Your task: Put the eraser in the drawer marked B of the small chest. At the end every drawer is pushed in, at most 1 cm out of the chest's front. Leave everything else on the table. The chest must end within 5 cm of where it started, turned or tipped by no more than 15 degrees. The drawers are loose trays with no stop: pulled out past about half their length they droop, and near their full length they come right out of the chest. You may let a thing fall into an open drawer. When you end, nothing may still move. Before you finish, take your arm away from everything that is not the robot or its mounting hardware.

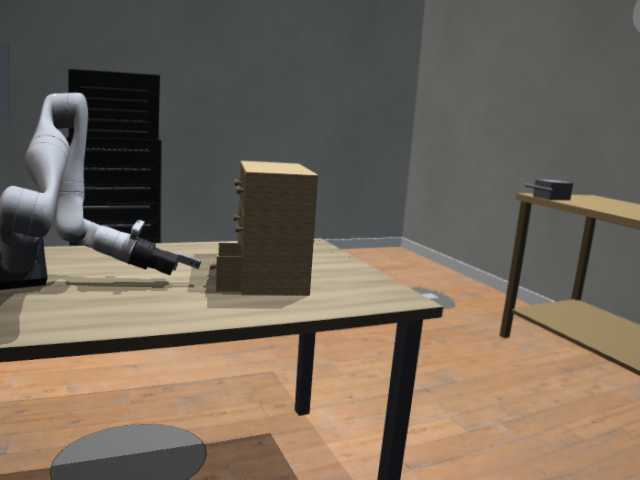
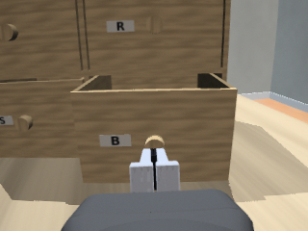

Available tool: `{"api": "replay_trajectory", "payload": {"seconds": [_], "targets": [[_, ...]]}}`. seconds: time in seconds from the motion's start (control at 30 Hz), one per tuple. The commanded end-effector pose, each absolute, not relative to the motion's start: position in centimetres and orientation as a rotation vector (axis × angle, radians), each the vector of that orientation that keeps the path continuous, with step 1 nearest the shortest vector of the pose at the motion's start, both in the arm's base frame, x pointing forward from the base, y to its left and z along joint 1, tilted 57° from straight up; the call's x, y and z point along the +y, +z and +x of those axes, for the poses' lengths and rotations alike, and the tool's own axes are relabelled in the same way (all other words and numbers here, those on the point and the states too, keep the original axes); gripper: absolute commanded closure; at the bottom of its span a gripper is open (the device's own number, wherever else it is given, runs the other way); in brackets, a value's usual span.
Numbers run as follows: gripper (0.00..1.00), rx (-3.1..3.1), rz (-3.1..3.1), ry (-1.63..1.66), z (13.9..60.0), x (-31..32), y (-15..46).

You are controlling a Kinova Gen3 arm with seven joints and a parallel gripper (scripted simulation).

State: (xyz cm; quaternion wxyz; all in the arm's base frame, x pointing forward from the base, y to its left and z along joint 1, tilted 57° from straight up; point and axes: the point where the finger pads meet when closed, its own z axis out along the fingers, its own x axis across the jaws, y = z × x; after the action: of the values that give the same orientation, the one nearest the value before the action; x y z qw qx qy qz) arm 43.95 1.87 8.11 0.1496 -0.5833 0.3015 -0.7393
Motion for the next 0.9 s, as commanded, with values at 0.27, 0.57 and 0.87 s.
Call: {"api": "replay_trajectory", "payload": {"seconds": [0.27, 0.57, 0.87], "targets": [[1.0, 0.881, -1.667, -2.117, 45.2, 1.8, 8.5], [1.0, 0.881, -1.666, -2.117, 46.6, 1.8, 9.0], [1.0, 0.881, -1.666, -2.117, 47.8, 1.8, 9.5]]}}
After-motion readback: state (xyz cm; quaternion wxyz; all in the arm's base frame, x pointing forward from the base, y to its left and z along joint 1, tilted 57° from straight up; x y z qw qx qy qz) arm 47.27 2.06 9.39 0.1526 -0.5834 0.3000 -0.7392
